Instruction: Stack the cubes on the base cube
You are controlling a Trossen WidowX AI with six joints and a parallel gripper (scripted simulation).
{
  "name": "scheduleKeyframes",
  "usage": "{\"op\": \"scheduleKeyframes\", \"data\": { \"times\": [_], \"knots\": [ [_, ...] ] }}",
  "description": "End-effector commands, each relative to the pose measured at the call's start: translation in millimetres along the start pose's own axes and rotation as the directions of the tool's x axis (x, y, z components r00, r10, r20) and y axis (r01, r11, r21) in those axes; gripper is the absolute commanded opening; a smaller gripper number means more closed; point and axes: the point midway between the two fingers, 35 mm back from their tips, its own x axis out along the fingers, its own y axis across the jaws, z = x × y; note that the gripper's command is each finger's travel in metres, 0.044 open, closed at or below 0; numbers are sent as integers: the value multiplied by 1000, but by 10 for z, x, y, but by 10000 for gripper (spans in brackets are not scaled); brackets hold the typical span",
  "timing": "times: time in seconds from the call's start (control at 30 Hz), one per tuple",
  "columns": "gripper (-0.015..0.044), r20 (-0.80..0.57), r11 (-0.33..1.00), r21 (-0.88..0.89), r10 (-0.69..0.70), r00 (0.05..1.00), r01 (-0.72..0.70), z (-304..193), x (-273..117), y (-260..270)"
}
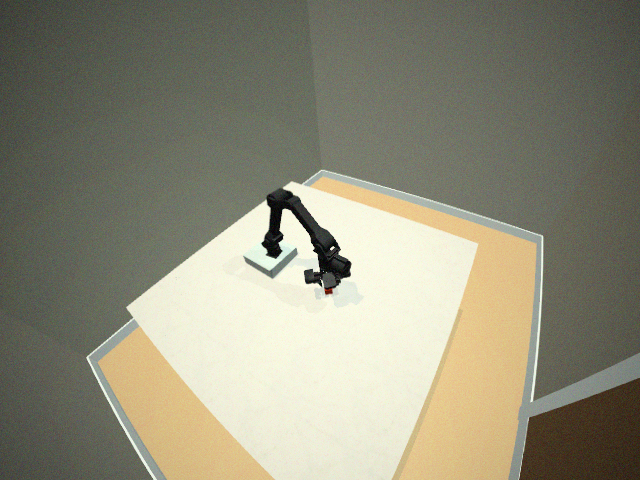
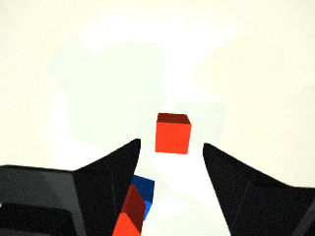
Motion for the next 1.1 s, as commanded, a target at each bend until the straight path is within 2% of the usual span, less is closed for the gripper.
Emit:
{"op": "scheduleKeyframes", "data": {
  "times": [0.0,0.5,0.7,1.07],
  "knots": [
    [265,-9,1000,3,-8,1000,8,-12,97,-12],
    [265,-9,1000,3,-8,1000,8,-19,317,-17],
    [107,-9,1000,3,-8,1000,8,-19,317,-17],
    [105,-8,1000,3,-7,1000,7,8,121,6]
  ]
}}
